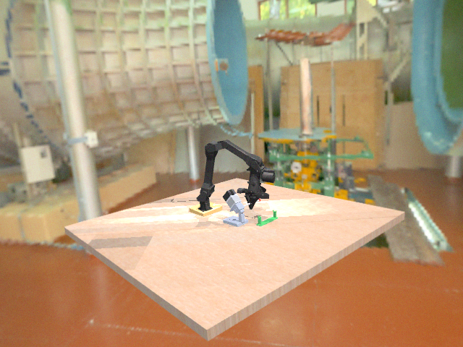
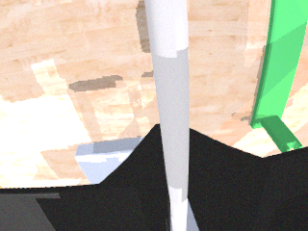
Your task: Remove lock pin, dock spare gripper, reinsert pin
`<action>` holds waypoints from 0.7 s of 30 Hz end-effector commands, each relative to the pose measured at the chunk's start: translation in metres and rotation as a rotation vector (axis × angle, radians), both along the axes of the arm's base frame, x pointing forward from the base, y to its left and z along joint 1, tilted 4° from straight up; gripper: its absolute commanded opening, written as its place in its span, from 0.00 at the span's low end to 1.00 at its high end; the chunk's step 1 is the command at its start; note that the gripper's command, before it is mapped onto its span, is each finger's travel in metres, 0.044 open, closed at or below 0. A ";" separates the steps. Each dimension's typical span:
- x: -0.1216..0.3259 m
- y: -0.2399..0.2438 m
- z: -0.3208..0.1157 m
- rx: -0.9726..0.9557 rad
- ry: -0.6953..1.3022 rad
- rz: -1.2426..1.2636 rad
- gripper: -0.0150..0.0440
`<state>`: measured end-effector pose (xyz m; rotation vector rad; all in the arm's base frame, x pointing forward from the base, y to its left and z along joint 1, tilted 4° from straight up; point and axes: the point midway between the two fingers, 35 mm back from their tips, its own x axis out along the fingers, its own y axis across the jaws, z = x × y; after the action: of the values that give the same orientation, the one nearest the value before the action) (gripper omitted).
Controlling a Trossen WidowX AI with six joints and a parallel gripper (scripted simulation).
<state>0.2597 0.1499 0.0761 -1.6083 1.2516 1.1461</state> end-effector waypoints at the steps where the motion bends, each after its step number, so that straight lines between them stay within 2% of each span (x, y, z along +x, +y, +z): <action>1: 0.001 -0.003 0.001 0.002 -0.001 0.002 0.25; 21: 0.003 -0.015 0.001 0.001 0.006 0.002 0.25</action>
<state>0.2615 0.1370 0.0765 -1.6061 1.2572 1.1518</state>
